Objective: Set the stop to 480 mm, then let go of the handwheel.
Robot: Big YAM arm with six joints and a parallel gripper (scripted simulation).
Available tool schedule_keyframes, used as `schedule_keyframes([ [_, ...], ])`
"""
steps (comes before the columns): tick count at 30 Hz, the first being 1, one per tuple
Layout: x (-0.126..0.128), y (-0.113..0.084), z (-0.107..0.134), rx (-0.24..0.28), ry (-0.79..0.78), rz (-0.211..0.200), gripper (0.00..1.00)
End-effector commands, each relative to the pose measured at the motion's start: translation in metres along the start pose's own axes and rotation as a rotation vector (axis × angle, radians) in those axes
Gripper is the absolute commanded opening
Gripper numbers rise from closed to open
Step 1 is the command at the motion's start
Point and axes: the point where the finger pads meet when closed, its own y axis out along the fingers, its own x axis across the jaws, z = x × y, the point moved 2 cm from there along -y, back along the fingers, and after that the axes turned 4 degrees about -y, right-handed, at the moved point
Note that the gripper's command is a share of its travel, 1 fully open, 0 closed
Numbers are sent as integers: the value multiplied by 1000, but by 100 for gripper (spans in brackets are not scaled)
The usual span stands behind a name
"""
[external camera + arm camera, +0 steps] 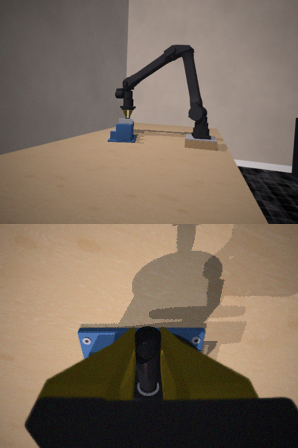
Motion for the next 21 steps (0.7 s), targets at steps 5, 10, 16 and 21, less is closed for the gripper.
schedule_keyframes([
  [5,6,-14,-1,-28,-2,-34,6],
  [10,6,-14,-1,-28,-2,-34,6],
  [16,6,-14,-1,-28,-2,-34,6],
  [21,5,-17,-2,-31,-2,-39,6],
])
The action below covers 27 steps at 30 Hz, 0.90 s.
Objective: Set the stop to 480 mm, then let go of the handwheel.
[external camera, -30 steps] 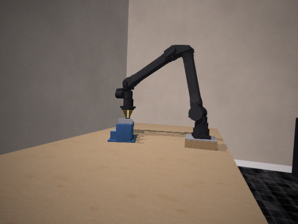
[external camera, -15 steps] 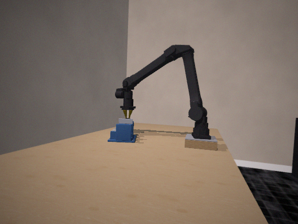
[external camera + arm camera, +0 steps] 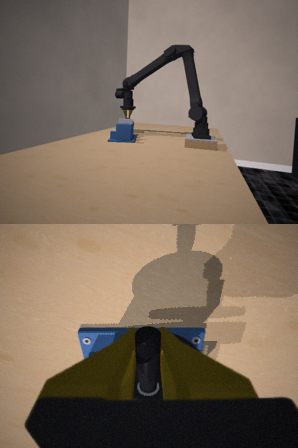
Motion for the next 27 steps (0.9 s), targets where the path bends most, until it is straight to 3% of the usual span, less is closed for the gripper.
schedule_keyframes([
  [1,5,-17,-2,-31,-2,-39,6],
  [10,-20,-20,-4,-22,0,-24,6],
  [27,-33,-10,-4,-26,0,-25,6],
])
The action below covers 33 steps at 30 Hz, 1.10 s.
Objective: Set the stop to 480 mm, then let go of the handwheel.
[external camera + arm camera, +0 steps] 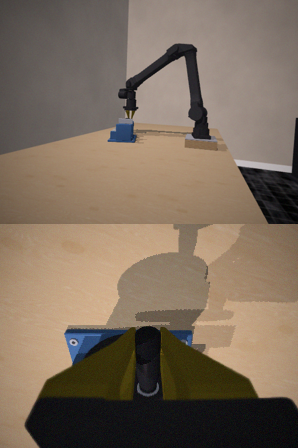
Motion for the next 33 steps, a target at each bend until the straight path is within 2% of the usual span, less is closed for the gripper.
schedule_keyframes([
  [1,-17,-13,-5,-12,2,-2,6],
  [9,-18,-11,-4,-11,2,0,6],
  [12,-17,-9,-6,-19,2,-10,6],
  [17,-20,6,-6,-9,2,3,6],
  [25,-24,9,-4,2,2,16,6],
  [33,-23,23,-5,0,2,13,6],
])
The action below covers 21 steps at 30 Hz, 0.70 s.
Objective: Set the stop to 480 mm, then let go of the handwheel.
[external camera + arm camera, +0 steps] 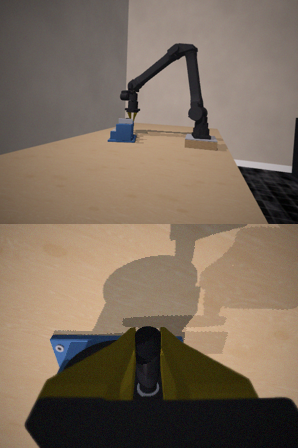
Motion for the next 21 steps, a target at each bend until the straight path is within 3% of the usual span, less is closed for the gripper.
schedule_keyframes([
  [1,-10,12,-6,0,2,16,6],
  [21,-10,24,-6,0,3,16,6],
])
